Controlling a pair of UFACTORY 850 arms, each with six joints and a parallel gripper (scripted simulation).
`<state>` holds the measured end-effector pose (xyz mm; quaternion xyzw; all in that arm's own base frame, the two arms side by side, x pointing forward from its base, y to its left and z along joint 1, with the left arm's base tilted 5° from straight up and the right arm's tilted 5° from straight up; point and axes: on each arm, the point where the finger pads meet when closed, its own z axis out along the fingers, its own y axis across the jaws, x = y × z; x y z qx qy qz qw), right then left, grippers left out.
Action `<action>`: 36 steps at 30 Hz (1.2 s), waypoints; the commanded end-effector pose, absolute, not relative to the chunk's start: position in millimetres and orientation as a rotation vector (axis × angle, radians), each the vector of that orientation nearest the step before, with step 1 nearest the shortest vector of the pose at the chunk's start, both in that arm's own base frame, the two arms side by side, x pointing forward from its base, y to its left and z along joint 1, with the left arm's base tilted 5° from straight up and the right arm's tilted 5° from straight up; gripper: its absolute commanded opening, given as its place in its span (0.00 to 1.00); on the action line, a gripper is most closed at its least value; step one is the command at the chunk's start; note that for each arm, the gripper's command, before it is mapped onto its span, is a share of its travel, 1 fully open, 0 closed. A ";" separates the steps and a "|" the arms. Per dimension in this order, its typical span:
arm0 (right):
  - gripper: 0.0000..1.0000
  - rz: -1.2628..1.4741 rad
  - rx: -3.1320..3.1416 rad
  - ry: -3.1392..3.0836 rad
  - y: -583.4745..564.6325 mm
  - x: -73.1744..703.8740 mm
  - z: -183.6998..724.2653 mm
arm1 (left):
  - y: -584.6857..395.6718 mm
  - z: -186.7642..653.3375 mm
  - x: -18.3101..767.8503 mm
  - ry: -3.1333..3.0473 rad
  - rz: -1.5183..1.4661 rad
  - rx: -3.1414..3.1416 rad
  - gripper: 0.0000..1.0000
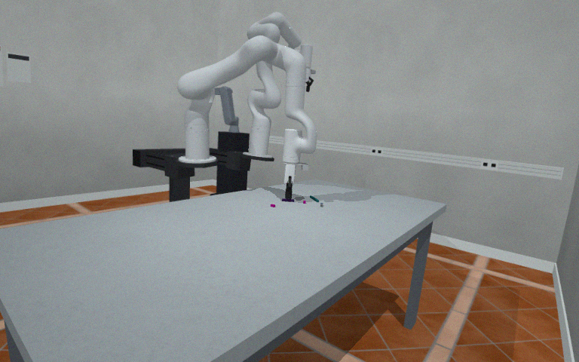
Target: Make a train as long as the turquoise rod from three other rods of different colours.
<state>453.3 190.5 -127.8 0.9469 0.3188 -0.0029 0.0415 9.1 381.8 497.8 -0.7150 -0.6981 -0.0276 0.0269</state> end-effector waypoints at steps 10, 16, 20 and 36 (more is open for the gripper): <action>0.26 0.001 2.899 0.976 191.0 454.1 -127.3 | 382.2 498.8 9.1 -2.155 -0.088 -2.207 1.00; 0.26 0.001 2.899 0.976 190.9 454.1 -127.4 | 382.2 498.8 9.1 -2.155 -0.088 -2.207 1.00; 0.26 0.001 2.899 0.976 190.9 454.1 -128.3 | 382.2 498.8 9.1 -2.155 -0.088 -2.207 1.00; 0.26 0.001 2.899 0.976 190.2 454.4 -137.2 | 382.2 498.8 9.1 -2.155 -0.088 -2.207 1.00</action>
